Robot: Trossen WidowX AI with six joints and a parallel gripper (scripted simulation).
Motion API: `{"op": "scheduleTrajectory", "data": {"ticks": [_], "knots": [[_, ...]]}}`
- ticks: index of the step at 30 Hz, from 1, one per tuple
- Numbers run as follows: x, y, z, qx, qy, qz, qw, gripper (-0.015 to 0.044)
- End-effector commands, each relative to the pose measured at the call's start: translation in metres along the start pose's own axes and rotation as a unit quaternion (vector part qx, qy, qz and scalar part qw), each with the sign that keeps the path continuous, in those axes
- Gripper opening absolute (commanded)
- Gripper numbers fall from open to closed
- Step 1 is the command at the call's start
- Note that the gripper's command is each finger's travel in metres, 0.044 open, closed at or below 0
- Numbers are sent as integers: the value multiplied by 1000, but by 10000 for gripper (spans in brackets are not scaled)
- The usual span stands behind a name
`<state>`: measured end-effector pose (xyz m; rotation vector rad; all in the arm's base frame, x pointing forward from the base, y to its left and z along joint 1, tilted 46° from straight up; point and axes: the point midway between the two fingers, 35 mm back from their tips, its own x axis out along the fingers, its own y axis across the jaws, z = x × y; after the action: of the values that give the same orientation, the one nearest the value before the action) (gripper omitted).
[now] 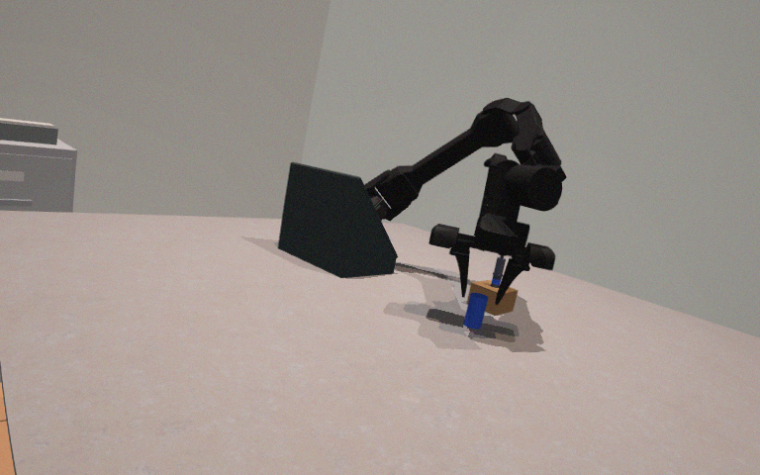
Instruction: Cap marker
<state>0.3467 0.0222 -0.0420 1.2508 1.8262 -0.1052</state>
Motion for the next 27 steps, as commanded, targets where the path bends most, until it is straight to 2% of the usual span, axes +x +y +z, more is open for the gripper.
{"op": "scheduleTrajectory", "data": {"ticks": [1, 17, 21, 27], "knots": [[9, -1, -2, 3, 5, -2, 1000, 243], [31, -2, -3, 3, 6, -1, 1000, 243], [31, -2, -3, 3, 5, -1, 1000, 138], [31, -2, -3, 3, 5, -1, 1000, 98]]}}
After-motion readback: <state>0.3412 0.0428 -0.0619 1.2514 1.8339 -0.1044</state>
